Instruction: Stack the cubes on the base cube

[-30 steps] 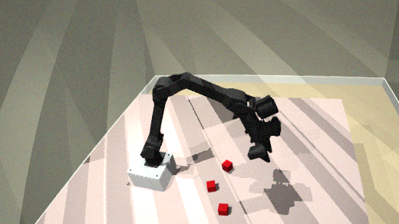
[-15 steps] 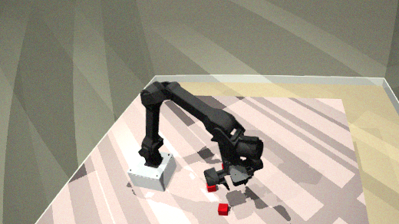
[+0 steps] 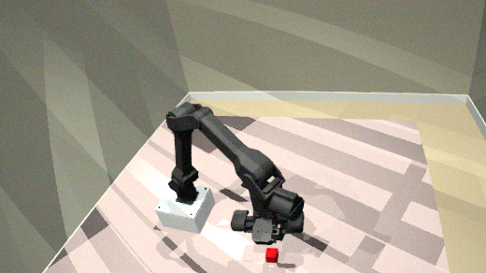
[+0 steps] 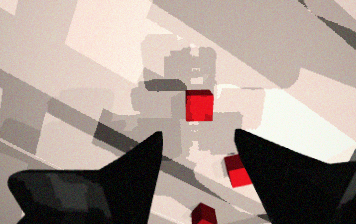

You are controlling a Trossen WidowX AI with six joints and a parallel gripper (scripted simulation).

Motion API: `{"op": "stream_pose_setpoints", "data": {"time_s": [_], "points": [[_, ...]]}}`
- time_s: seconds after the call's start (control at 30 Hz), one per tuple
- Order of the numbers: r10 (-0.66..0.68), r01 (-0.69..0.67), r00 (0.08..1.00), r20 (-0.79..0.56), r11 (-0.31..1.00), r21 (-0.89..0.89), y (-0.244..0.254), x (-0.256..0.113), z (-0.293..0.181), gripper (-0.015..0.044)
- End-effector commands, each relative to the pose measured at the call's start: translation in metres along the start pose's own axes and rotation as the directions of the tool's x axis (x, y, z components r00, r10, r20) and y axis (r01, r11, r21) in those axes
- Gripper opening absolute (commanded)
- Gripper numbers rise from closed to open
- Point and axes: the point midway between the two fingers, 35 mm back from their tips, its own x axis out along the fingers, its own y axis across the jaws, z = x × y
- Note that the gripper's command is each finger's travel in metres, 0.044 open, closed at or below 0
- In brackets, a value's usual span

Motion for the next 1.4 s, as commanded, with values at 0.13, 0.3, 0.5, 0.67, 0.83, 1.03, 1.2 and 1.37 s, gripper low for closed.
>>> {"op": "stream_pose_setpoints", "data": {"time_s": [0.13, 0.3, 0.5, 0.67, 0.83, 1.03, 1.2, 1.37], "points": [[-0.024, 0.024, 1.000, -0.018, 1.000, 0.007, -0.007, 0.042, -0.005, 0.0265], [-0.024, 0.024, 1.000, -0.018, 1.000, 0.007, -0.007, 0.056, -0.005, 0.0265], [-0.024, 0.024, 1.000, -0.018, 1.000, 0.007, -0.007, 0.061, -0.005, 0.0265], [-0.024, 0.024, 1.000, -0.018, 1.000, 0.007, -0.007, 0.069, -0.005, 0.0265], [-0.024, 0.024, 1.000, -0.018, 1.000, 0.007, -0.008, 0.077, -0.005, 0.0265], [-0.024, 0.024, 1.000, -0.019, 1.000, 0.007, -0.008, 0.087, -0.005, 0.0265], [-0.024, 0.024, 1.000, -0.019, 1.000, 0.007, -0.008, 0.090, -0.006, 0.0212], [-0.024, 0.024, 1.000, -0.019, 1.000, 0.007, -0.008, 0.090, -0.006, 0.0105]]}}
